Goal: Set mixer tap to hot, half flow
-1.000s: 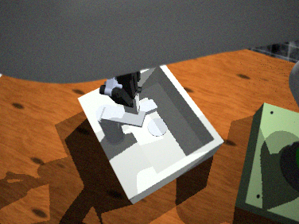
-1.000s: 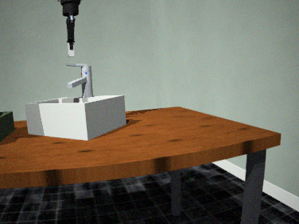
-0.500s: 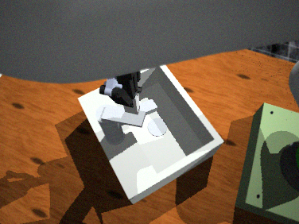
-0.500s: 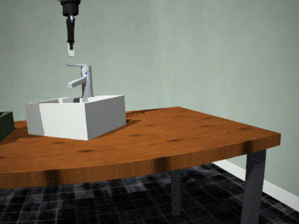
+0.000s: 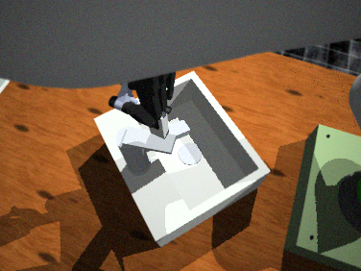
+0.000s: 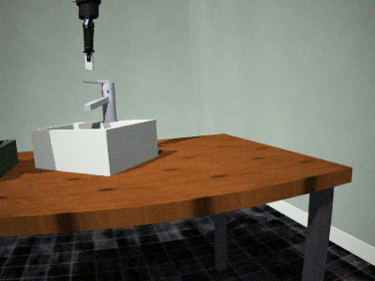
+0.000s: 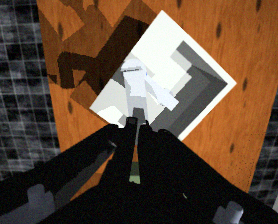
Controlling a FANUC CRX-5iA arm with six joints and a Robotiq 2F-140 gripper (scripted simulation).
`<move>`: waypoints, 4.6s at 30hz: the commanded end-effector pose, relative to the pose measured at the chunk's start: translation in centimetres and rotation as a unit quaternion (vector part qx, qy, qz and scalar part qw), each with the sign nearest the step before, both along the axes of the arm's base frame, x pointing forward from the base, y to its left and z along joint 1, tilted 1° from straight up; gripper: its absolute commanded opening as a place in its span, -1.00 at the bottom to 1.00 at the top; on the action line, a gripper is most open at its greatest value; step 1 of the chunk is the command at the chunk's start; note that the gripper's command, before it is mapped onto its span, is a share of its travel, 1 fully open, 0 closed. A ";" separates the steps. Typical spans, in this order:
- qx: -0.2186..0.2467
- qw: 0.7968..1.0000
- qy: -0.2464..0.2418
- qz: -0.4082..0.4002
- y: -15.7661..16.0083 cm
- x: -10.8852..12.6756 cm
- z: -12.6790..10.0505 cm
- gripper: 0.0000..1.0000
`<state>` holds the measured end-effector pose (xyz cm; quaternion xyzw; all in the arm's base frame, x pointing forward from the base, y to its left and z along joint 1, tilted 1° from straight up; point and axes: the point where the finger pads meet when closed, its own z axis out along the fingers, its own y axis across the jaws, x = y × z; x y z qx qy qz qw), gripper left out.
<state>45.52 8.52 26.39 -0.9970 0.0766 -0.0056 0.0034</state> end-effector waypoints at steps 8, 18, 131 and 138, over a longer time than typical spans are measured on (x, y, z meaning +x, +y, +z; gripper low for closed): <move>0.006 0.960 0.002 -0.279 0.0 0.0 1.0 -1.00; 0.014 0.883 0.007 -0.468 0.0 0.0 1.9 -1.00; 0.012 0.117 0.004 -0.993 0.0 0.0 -1.6 -0.13; 0.012 0.117 0.004 -0.993 0.0 0.0 -2.1 -0.13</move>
